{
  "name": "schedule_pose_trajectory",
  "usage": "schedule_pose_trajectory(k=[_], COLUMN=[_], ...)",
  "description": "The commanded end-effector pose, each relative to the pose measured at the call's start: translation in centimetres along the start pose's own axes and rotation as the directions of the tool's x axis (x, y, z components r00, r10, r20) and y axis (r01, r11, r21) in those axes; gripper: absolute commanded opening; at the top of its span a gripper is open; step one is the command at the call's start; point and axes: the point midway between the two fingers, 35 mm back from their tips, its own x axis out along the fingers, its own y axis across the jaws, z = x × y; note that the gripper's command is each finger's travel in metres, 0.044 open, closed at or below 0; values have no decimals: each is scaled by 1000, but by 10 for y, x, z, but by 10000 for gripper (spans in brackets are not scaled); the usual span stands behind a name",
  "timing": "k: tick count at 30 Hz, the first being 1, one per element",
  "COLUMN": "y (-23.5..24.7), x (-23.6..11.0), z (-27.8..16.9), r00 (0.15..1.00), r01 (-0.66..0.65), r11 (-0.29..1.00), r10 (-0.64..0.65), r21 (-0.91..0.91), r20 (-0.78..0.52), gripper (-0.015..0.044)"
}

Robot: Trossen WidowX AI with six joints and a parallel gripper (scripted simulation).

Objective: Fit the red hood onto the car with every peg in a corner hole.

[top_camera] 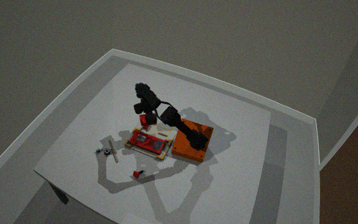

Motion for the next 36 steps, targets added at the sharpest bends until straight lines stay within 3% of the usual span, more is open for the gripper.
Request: schedule_pose_trajectory(k=[1,36], y=[8,72], x=[-4,-4], z=[7,56], r00=[1000,1000], r01=[5,-20], r11=[999,830], r10=[-6,11], r21=[54,558], r20=[10,20], gripper=[0,0])
